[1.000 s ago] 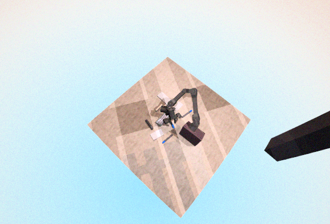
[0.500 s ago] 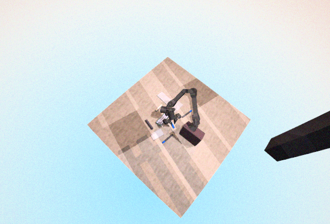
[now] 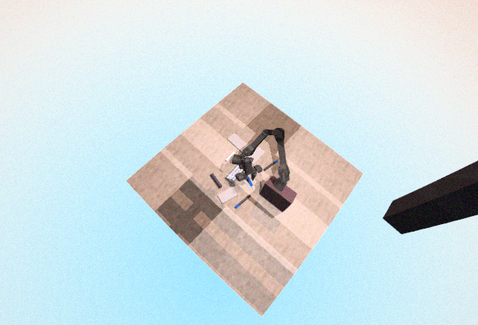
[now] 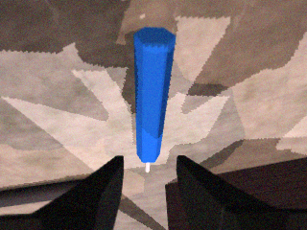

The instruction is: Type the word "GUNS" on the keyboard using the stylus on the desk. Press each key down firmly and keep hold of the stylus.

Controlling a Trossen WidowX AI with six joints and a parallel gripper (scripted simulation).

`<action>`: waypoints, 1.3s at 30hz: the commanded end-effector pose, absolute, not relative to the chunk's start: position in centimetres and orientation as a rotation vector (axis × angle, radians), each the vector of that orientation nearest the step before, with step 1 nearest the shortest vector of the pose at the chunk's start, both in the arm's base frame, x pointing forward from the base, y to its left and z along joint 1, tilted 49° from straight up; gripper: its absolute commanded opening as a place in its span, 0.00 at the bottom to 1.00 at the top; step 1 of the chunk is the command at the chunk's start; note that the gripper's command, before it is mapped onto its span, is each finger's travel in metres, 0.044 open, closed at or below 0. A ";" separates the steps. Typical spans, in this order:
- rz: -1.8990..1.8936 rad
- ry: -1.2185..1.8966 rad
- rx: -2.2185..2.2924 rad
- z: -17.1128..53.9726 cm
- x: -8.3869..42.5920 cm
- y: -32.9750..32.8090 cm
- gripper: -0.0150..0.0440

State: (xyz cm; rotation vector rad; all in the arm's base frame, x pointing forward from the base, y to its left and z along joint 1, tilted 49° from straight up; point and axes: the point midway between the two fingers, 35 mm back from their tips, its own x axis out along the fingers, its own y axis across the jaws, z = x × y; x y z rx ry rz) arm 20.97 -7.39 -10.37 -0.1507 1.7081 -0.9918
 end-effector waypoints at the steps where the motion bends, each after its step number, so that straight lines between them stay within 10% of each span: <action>1: -0.991 1.706 -0.156 -10.6 21.1 -7.7 0.51; 39: -0.993 1.711 -0.152 -12.0 21.1 -9.3 0.42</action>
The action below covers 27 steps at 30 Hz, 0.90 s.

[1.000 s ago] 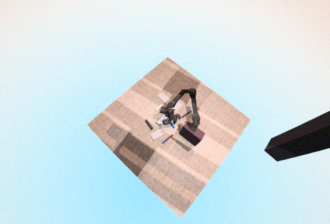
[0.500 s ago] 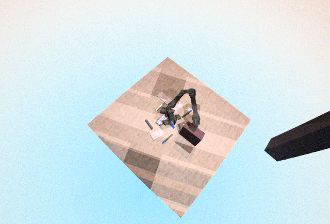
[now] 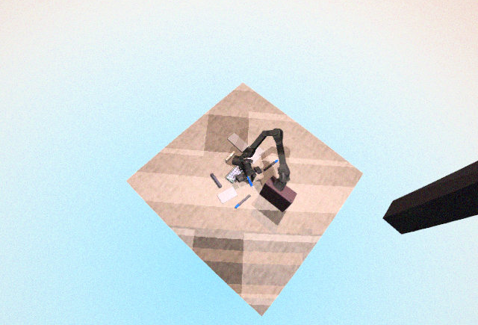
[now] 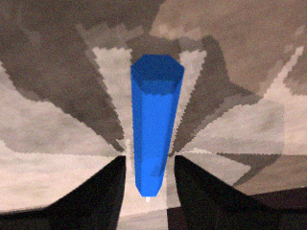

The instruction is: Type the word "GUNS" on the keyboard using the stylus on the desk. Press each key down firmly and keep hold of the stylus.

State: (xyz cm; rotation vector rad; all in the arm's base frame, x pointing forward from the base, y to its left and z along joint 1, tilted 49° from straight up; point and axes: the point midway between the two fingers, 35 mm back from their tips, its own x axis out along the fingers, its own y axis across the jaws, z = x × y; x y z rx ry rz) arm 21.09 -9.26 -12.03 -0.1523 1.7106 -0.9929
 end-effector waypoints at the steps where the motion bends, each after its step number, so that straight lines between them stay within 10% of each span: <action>1: -0.993 1.711 -0.152 -12.0 21.1 -9.3 0.38; 27: -0.990 1.711 -0.148 -8.8 20.7 -5.5 0.25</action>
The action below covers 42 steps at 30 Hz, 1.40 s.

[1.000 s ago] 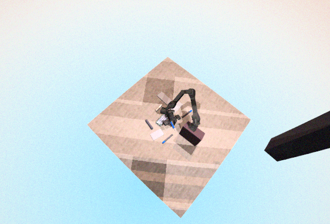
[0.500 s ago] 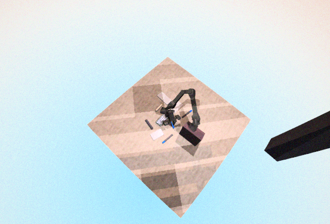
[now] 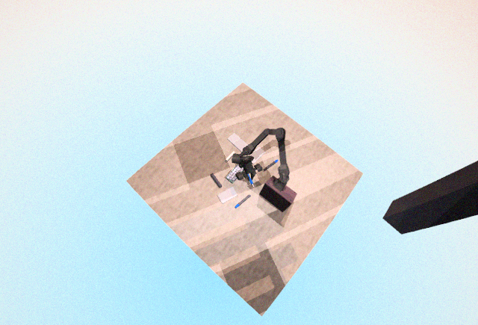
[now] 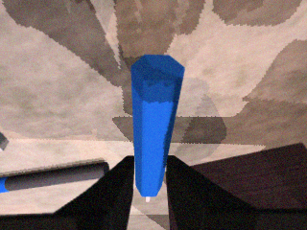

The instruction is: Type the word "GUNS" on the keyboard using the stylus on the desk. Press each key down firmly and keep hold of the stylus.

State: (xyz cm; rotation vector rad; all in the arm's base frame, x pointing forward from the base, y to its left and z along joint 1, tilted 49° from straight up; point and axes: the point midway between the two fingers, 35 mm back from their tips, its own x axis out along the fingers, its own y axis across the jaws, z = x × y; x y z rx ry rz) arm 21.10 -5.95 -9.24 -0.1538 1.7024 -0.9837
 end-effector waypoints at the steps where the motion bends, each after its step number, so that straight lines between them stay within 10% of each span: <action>1: -0.990 1.711 -0.148 -8.8 20.7 -5.5 0.25; 42: 0.130 1.174 -0.482 -9.6 28.3 -3.0 0.25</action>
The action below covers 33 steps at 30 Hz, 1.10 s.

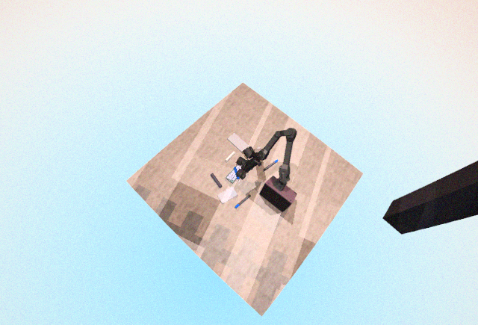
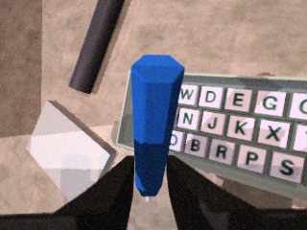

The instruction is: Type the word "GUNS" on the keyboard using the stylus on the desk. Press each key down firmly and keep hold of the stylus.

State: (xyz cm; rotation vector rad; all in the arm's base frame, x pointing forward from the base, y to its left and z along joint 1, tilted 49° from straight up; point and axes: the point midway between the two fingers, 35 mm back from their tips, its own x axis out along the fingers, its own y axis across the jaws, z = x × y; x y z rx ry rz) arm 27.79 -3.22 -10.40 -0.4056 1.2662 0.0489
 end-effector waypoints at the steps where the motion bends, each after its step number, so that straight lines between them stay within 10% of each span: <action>1: 0.150 1.147 -0.506 -9.4 28.5 -2.9 0.25; 33: 0.346 0.651 -0.986 -4.3 31.0 -3.3 0.25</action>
